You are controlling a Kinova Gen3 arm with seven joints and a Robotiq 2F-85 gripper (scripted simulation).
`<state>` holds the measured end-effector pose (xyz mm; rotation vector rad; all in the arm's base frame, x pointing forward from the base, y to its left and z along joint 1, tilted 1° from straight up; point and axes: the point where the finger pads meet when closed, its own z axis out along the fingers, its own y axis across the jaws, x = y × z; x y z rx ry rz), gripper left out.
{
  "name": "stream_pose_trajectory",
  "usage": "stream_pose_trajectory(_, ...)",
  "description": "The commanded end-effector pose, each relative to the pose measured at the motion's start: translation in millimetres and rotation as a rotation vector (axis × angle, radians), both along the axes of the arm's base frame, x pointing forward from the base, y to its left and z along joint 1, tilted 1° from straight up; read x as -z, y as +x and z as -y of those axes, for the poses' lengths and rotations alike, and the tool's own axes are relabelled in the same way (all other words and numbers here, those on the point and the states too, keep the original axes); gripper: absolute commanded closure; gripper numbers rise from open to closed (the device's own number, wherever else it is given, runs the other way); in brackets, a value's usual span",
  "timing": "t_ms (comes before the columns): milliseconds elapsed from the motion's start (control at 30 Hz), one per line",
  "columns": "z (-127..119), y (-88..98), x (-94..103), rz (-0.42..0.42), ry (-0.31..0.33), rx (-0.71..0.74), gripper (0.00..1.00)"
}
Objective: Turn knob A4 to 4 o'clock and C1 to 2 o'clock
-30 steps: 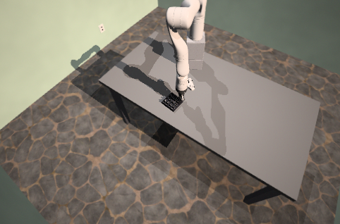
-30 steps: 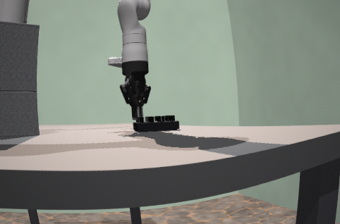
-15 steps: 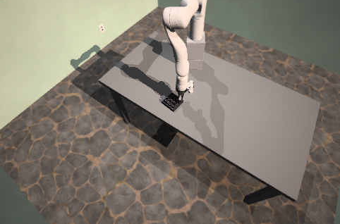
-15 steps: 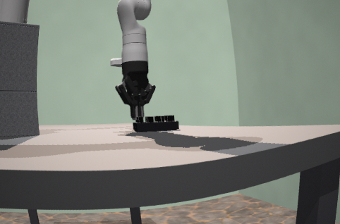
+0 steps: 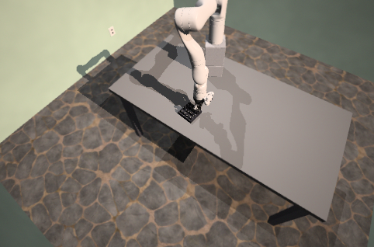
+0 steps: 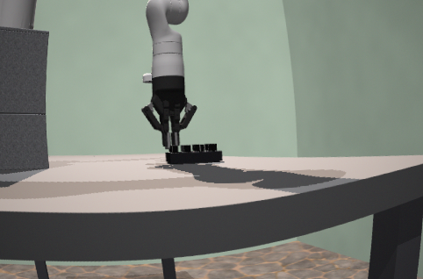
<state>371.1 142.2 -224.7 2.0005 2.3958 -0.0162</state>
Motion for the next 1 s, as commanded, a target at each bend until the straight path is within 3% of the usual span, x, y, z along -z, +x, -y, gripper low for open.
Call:
stream_pose_trajectory(0, 1.6, 0.5, -0.1, 0.005, 0.003, 0.027, 0.92)
stream_pose_trajectory(467, 1.6, 0.5, -0.1, 0.009, 0.005, 0.217, 0.92)
stream_pose_trajectory(967, 1.6, 0.5, -0.1, 0.01, 0.006, 0.274, 0.92)
